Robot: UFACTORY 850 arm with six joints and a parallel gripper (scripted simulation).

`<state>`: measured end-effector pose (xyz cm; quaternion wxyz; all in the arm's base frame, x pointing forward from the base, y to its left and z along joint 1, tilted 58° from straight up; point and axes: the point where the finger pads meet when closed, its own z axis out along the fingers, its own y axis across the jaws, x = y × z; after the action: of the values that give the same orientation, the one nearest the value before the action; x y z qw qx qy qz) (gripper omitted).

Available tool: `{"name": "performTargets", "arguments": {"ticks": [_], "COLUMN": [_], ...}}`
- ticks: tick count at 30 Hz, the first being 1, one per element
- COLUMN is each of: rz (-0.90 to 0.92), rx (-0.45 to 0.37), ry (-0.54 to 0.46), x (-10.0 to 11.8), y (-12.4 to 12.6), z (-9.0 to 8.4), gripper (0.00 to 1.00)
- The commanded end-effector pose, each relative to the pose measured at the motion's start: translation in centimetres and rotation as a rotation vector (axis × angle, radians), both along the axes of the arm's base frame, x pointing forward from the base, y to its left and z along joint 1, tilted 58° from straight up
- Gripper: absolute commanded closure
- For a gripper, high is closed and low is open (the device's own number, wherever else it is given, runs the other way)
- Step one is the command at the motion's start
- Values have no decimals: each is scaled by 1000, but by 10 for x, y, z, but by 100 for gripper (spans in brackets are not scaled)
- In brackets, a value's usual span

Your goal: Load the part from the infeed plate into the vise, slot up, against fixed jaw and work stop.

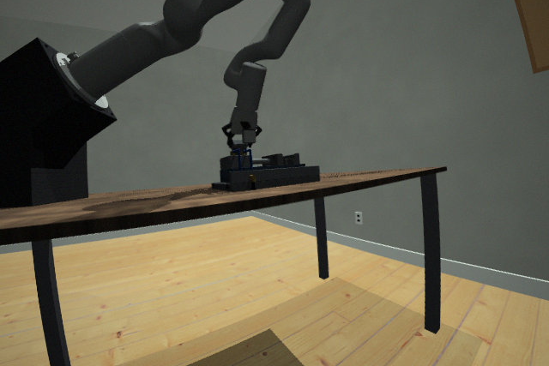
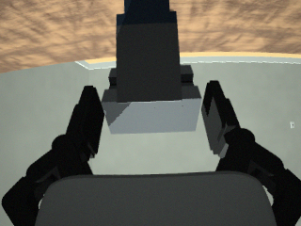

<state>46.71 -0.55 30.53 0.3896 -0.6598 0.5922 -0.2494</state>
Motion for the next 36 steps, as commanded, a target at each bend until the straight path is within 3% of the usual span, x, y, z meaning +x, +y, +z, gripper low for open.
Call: {"name": "performTargets", "arguments": {"ticks": [1, 36], "rz": [12, 66], "rx": [9, 47], "ry": [0, 0], "x": [0, 0], "y": [0, -1], "z": [0, 0], "gripper": [11, 11]}}
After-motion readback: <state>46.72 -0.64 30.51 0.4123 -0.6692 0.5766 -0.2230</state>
